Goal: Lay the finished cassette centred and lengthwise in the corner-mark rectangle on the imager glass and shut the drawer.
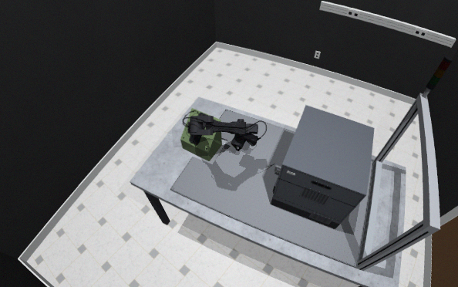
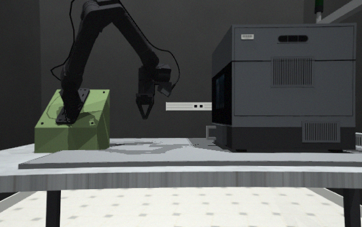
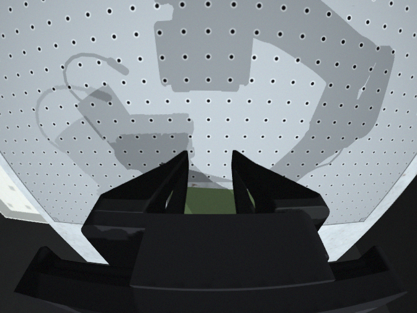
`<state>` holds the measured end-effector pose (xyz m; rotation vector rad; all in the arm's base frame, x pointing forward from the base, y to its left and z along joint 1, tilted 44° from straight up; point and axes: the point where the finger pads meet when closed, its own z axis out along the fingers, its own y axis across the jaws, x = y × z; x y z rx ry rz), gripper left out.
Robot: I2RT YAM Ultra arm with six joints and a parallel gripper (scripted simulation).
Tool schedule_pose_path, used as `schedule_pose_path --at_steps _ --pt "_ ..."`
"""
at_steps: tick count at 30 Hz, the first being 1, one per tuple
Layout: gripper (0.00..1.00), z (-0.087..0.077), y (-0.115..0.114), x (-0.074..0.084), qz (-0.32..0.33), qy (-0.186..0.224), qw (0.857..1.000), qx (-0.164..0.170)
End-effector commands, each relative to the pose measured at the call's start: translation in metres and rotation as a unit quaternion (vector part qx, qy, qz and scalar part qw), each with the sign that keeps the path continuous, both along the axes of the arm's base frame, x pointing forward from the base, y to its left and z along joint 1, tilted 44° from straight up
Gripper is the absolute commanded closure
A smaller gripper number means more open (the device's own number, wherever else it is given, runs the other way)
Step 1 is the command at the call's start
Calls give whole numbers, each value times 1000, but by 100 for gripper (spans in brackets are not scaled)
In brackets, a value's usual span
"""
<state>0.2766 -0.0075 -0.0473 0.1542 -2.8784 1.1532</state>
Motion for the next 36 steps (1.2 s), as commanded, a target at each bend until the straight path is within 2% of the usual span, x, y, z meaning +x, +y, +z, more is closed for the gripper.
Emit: schedule_pose_path --at_steps 1,9,10,36 --pt "65 3 10 10 11 -22 1000 5" --pt "65 3 10 10 11 -22 1000 5" --pt "0 3 10 10 11 -22 1000 5" --pt "0 3 10 10 11 -22 1000 5"
